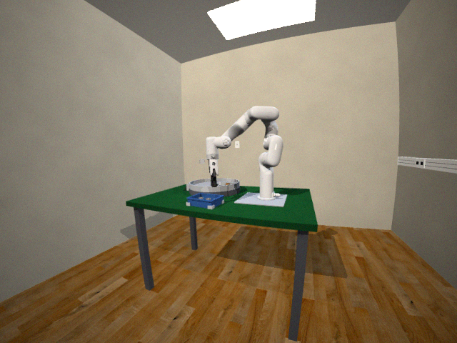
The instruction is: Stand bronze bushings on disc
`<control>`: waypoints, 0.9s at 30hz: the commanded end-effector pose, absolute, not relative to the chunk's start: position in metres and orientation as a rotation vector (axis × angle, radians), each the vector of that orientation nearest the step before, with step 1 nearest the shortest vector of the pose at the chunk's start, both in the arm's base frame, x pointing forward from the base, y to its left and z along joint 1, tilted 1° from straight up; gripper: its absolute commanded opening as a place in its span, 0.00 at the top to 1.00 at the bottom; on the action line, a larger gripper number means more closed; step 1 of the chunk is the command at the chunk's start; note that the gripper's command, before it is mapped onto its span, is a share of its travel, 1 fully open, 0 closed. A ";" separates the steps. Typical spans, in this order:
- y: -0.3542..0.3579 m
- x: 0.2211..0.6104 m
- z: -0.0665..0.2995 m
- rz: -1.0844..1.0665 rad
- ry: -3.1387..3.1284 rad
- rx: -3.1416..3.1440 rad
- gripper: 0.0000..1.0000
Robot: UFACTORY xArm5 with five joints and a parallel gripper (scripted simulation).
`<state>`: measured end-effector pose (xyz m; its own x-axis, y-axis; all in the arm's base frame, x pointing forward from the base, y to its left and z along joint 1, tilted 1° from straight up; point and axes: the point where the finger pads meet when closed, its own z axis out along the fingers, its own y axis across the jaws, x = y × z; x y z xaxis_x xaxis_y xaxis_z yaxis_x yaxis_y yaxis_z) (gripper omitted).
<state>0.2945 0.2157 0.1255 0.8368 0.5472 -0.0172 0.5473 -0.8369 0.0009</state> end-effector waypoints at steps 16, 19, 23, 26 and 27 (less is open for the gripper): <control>0.216 0.296 0.095 -0.021 0.896 3.006 0.59; 0.216 0.297 0.082 -0.021 0.896 3.006 0.59; 0.216 0.297 0.072 -0.021 0.896 3.006 0.59; 0.216 0.297 0.069 -0.021 0.896 3.006 0.59; 0.216 0.297 0.069 -0.021 0.896 3.006 0.59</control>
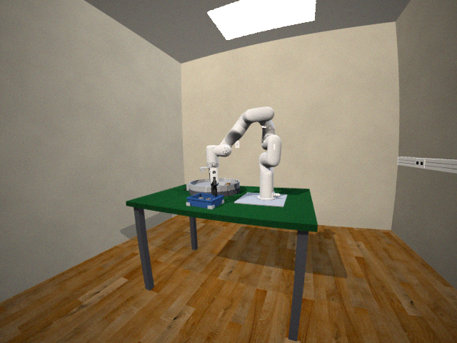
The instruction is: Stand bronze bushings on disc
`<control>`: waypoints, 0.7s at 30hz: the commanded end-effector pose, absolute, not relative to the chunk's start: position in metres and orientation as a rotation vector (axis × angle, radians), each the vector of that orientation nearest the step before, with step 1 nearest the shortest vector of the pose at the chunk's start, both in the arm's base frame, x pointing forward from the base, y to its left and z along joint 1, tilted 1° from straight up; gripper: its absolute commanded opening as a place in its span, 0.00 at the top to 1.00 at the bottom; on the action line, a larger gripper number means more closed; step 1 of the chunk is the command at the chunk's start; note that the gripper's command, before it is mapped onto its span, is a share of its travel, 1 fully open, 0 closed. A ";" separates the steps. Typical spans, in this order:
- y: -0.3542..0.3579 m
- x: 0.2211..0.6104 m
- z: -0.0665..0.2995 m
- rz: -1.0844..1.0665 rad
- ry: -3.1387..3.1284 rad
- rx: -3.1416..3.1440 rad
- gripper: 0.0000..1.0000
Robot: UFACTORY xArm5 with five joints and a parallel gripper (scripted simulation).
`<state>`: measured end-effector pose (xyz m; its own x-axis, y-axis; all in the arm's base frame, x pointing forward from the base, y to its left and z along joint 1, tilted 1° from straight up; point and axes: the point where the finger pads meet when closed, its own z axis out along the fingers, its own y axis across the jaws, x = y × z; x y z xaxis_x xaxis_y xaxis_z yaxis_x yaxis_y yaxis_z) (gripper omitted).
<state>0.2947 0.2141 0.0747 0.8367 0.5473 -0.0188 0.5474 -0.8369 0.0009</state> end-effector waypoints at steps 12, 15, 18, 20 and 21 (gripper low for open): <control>0.216 0.297 0.068 -0.021 0.896 3.006 0.59; 0.216 0.297 0.068 -0.021 0.896 3.006 0.59; 0.216 0.297 0.066 -0.021 0.896 3.006 0.59; 0.215 0.297 0.064 -0.021 0.896 3.006 0.59; 0.215 0.297 0.063 -0.021 0.896 3.006 0.59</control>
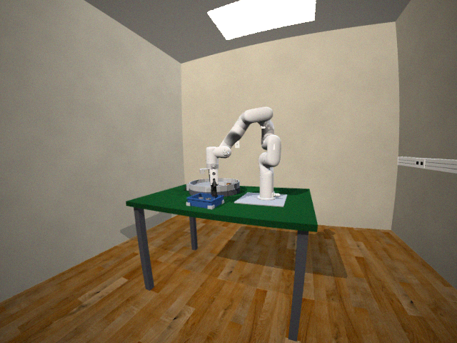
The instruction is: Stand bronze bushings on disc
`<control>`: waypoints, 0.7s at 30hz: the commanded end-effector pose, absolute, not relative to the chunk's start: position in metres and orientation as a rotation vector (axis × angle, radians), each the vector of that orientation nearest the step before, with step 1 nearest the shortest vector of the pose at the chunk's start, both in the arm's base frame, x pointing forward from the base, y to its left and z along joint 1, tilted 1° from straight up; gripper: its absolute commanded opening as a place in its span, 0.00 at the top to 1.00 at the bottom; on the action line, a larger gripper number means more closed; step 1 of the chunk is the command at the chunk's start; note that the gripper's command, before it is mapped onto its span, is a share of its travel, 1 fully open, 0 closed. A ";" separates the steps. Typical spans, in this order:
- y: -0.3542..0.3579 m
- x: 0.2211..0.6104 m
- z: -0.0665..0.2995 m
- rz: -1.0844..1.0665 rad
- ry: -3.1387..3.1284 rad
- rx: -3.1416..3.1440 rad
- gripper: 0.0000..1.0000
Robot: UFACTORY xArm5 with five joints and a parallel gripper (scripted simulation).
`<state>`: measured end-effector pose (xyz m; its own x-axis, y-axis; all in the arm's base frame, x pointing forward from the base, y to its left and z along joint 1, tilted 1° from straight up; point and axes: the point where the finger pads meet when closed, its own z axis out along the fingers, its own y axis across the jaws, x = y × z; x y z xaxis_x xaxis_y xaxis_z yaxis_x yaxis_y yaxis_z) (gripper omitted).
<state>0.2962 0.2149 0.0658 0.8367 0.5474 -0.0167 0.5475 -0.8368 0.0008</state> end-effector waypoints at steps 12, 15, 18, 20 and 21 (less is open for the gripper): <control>0.215 0.297 0.049 -0.021 0.896 3.006 0.59; 0.215 0.297 0.048 -0.021 0.896 3.006 0.59; 0.215 0.297 0.048 -0.021 0.896 3.006 0.59; 0.215 0.297 0.048 -0.021 0.896 3.006 0.59; 0.215 0.297 0.048 -0.021 0.896 3.006 0.59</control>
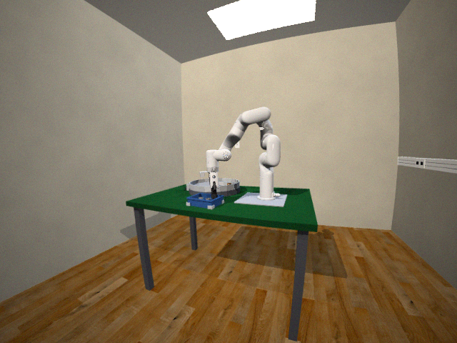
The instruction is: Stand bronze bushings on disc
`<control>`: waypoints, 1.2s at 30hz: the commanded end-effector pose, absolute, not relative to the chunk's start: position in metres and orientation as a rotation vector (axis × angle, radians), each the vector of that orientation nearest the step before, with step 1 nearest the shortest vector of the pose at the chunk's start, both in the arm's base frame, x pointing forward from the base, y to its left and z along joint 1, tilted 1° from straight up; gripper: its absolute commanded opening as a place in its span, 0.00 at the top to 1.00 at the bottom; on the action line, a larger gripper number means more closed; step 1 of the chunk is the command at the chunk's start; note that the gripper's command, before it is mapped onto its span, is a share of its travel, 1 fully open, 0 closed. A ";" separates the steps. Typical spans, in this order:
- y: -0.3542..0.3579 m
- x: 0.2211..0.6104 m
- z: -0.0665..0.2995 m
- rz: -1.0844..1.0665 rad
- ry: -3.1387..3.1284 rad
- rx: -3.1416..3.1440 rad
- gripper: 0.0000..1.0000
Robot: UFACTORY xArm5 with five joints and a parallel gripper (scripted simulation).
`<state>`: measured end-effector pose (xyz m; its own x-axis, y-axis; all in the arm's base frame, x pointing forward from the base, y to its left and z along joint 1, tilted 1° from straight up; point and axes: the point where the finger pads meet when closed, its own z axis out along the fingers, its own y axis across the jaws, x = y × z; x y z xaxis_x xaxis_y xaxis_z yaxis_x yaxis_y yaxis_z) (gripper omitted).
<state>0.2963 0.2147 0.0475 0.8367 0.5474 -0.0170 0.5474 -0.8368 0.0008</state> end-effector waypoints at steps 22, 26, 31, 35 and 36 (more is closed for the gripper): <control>0.215 0.297 0.030 -0.021 0.896 3.006 0.59; 0.215 0.297 0.027 -0.021 0.896 3.006 0.59; 0.215 0.297 0.024 -0.021 0.896 3.006 0.59; 0.215 0.297 0.024 -0.021 0.896 3.006 0.59; 0.215 0.297 0.024 -0.021 0.896 3.006 0.59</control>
